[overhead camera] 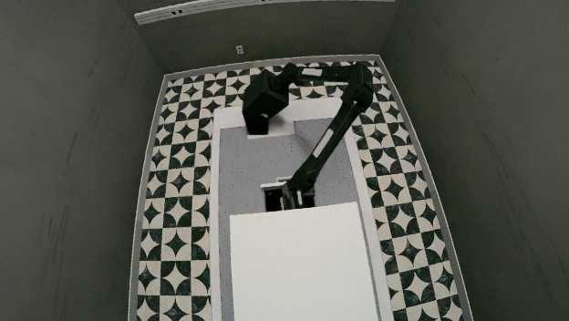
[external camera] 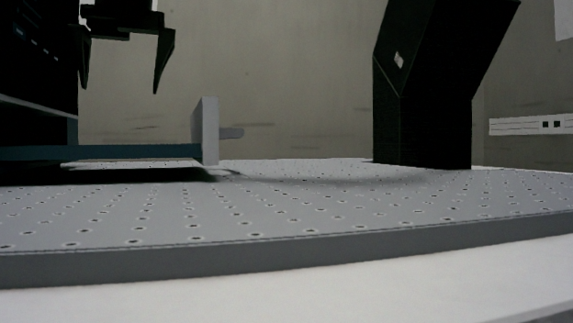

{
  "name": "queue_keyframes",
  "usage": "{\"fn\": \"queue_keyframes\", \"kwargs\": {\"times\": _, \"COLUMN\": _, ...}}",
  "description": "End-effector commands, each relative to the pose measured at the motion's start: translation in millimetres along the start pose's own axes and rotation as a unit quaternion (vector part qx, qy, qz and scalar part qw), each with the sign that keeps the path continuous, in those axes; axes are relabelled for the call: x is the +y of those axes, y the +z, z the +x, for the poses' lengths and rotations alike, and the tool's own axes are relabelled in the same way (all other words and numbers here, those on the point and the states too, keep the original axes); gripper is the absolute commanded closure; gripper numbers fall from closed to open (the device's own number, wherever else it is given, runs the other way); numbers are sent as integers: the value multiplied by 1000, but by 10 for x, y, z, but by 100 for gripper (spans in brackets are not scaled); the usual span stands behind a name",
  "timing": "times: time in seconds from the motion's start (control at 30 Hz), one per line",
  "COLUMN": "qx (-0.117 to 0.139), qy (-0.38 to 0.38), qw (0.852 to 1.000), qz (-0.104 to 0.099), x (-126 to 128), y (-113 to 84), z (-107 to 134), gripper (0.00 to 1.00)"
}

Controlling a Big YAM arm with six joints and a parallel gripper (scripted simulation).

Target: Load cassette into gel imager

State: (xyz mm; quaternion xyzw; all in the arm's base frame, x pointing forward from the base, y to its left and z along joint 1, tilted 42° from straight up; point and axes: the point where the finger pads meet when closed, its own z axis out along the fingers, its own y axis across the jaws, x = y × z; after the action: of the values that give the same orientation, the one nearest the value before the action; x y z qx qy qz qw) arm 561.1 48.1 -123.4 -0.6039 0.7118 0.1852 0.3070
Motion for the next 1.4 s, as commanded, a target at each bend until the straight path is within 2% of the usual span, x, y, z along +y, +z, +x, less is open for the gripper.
{"fn": "queue_keyframes", "kwargs": {"times": 0.0, "qx": 1, "qy": 6, "qw": 1000, "qz": -7, "x": 76, "y": -20, "z": 73, "gripper": 8}}
{"fn": "queue_keyframes", "kwargs": {"times": 0.9, "qx": 1, "qy": 6, "qw": 1000, "qz": -7, "x": 76, "y": -20, "z": 73, "gripper": 8}}
{"fn": "queue_keyframes", "kwargs": {"times": 0.97, "qx": 0, "qy": 1, "qw": 1000, "qz": 6, "x": 1, "y": -165, "z": 26, "gripper": 8}}
{"fn": "queue_keyframes", "kwargs": {"times": 1.07, "qx": 1, "qy": 5, "qw": 1000, "qz": 1, "x": 55, "y": -119, "z": 64, "gripper": 8}}
{"fn": "queue_keyframes", "kwargs": {"times": 1.17, "qx": 0, "qy": 1, "qw": 1000, "qz": 8, "x": 37, "y": -196, "z": 33, "gripper": 8}}
{"fn": "queue_keyframes", "kwargs": {"times": 1.3, "qx": 0, "qy": -2, "qw": 1000, "qz": 7, "x": 97, "y": -172, "z": 42, "gripper": 8}}
{"fn": "queue_keyframes", "kwargs": {"times": 1.37, "qx": 0, "qy": -4, "qw": 1000, "qz": 13, "x": 84, "y": -224, "z": 42, "gripper": 8}}
